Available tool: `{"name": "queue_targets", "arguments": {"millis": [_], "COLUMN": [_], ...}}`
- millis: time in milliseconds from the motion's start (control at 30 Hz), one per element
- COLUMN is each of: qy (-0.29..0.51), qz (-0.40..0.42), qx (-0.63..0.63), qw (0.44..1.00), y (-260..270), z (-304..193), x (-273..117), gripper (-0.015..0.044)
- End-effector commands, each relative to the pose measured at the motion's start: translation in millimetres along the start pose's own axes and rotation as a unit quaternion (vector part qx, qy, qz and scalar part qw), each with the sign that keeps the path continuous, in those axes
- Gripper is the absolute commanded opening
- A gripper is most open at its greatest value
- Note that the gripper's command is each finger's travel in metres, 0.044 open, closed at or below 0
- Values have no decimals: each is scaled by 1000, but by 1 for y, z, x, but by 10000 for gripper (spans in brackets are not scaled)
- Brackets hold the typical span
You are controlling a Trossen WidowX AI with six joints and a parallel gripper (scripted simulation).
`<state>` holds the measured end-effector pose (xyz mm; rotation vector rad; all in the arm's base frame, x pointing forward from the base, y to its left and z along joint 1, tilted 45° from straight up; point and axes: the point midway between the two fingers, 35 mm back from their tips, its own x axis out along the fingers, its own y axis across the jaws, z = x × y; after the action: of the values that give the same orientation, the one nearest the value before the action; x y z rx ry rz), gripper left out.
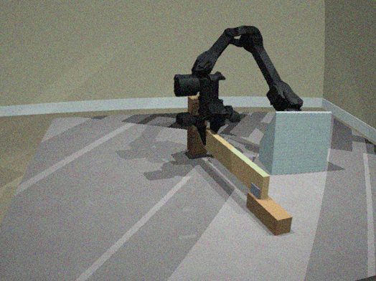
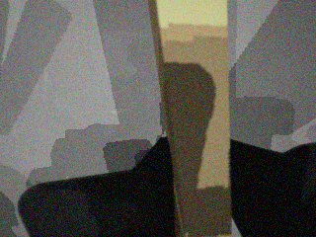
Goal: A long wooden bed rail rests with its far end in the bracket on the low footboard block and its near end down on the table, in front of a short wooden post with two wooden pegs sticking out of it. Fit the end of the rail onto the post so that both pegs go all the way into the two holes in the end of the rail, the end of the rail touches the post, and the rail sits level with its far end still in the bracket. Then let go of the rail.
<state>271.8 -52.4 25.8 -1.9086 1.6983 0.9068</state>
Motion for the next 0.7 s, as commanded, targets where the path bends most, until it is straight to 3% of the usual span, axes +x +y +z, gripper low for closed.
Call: {"name": "queue_targets", "arguments": {"millis": [0,667], "qy": [2,2], "qz": [-1,-1], "qx": [0,0], "qw": [1000,1000], "y": [0,0], "z": [1,-1], "x": [-1,-3], "gripper": [0,0]}}
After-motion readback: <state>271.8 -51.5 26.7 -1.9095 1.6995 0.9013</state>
